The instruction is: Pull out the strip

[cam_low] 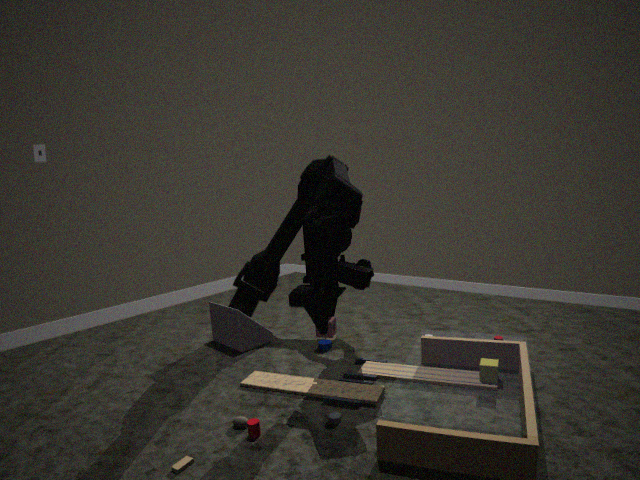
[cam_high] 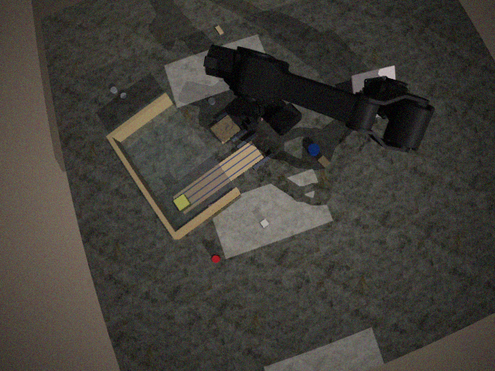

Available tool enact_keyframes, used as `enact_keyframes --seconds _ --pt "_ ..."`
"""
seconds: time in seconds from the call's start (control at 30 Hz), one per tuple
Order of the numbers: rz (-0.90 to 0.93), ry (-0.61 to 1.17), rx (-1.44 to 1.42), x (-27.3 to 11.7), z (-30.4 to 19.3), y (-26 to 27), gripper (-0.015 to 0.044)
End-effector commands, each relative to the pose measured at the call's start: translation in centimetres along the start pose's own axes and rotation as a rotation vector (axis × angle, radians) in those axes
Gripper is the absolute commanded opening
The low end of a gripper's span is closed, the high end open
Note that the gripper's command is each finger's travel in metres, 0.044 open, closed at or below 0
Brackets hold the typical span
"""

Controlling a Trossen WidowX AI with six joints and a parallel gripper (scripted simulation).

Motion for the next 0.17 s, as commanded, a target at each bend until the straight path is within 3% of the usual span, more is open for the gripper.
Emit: enact_keyframes --seconds 0.0,0.13 --pt "-0.003 0.003 -0.003 -0.06 -0.02 0.02 0.0000" --pt "-0.003 0.003 -0.003 -0.06 -0.02 0.02 0.0000"
Point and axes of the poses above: the point midway between the two fingers, 35 mm back from their tips, its own x axis out along the fingers, its own y axis across the jaws, z = x × y, the point moved 8 cm from there along -x, back along the fingers, and after that the axes turned 9 degrees about x, right-handed, at the moved point
